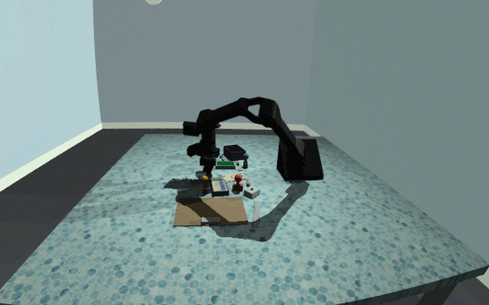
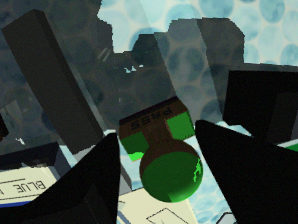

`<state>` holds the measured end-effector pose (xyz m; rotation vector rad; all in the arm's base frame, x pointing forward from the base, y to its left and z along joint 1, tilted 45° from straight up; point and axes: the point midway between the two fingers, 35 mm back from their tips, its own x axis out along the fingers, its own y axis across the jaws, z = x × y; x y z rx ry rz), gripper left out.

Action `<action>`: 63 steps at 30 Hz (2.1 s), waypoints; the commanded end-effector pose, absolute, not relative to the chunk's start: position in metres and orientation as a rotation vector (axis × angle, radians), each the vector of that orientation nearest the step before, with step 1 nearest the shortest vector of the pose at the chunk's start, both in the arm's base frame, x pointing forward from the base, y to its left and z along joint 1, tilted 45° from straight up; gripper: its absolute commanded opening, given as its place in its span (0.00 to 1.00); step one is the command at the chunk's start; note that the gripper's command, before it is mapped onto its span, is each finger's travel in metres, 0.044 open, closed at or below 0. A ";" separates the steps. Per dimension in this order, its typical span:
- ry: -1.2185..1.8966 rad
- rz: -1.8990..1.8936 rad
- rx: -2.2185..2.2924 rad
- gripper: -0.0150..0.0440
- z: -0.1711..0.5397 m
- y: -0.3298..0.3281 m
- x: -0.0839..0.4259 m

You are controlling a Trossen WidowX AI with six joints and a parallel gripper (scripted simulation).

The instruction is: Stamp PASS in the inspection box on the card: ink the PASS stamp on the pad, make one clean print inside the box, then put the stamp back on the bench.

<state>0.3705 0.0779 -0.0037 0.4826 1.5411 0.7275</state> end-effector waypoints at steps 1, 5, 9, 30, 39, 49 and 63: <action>1.550 0.729 0.491 0.62 -0.006 0.080 0.369; 1.550 0.729 0.491 0.62 -0.006 0.080 0.369; 1.550 0.729 0.491 0.62 -0.006 0.080 0.369; 1.550 0.729 0.491 0.62 -0.006 0.080 0.369; 1.550 0.729 0.491 0.62 -0.006 0.080 0.369; 1.550 0.729 0.491 0.62 -0.006 0.080 0.369; 1.541 0.727 0.483 0.47 -0.004 0.078 0.370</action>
